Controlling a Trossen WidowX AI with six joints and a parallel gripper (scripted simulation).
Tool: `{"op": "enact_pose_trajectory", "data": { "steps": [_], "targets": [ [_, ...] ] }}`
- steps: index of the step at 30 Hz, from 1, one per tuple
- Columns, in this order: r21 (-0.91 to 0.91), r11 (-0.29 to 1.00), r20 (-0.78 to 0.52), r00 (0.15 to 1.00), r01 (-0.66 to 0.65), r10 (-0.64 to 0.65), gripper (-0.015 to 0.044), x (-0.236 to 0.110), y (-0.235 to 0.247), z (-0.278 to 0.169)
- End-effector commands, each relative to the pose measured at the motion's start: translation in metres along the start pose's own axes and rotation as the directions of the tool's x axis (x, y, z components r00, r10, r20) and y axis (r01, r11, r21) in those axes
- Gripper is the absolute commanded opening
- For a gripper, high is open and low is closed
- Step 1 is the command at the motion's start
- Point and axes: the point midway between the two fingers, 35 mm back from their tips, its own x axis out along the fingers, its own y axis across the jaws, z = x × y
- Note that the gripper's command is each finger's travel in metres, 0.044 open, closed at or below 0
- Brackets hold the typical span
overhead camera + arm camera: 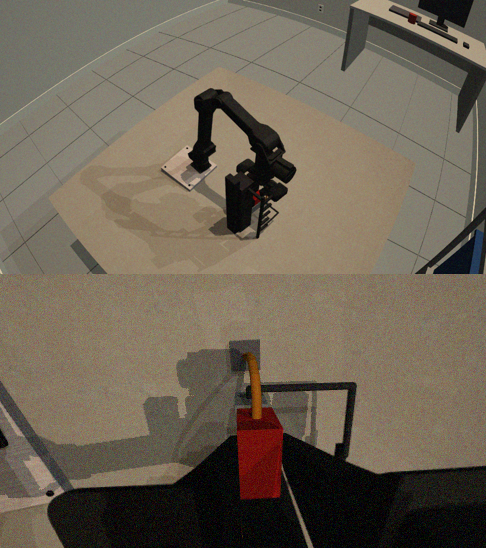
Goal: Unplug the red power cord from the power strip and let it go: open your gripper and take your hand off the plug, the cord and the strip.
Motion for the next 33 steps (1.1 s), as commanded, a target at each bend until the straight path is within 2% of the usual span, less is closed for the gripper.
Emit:
{"op": "enact_pose_trajectory", "data": {
  "steps": [1, 20, 33],
  "targets": [
    [-0.016, 1.0, 0.035, 0.999, 0.003, -0.002, 0.0, -0.002, 0.0, 0.019],
    [-0.017, 1.0, 0.038, 0.999, 0.002, -0.001, 0.0, -0.005, 0.003, 0.049],
    [-0.019, 1.0, 0.037, 0.999, 0.002, -0.001, 0.0341, -0.002, 0.003, 0.037]
  ]
}}
